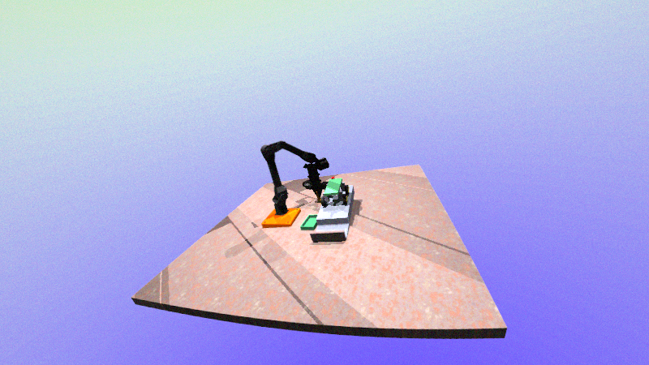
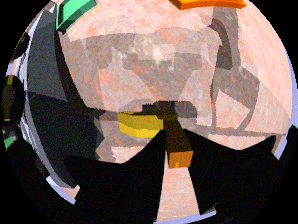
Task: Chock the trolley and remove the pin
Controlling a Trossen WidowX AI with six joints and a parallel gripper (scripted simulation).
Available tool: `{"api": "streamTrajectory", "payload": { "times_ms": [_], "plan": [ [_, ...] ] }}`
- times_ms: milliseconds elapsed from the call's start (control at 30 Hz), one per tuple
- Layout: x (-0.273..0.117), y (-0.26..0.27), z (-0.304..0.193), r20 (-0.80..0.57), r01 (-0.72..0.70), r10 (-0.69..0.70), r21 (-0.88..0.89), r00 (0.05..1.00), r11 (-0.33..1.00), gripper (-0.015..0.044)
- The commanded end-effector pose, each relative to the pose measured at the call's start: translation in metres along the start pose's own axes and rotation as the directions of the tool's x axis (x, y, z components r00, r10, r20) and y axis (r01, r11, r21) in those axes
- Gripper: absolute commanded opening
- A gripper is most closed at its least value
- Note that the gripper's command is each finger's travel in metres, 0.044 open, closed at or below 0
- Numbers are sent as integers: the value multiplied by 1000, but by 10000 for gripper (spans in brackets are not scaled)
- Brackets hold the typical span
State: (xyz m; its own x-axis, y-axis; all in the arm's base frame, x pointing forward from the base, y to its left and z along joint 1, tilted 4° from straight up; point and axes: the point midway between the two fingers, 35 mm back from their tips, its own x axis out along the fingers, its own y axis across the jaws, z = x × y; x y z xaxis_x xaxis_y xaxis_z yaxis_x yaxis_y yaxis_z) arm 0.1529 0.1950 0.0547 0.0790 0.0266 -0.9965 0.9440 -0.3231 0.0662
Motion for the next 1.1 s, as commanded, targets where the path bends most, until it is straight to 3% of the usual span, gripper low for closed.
{"api": "streamTrajectory", "payload": {
  "times_ms": [0, 67, 1067],
  "plan": [
    [0, 0, 0, -1, 0, 0, 0, 1000, 1000, 25],
    [-1, 0, 0, -1, 0, 0, 0, 1000, 1000, 0],
    [-99, -2, 2, 8, 1, -1, -3, 1000, 1000, 0]
  ]
}}
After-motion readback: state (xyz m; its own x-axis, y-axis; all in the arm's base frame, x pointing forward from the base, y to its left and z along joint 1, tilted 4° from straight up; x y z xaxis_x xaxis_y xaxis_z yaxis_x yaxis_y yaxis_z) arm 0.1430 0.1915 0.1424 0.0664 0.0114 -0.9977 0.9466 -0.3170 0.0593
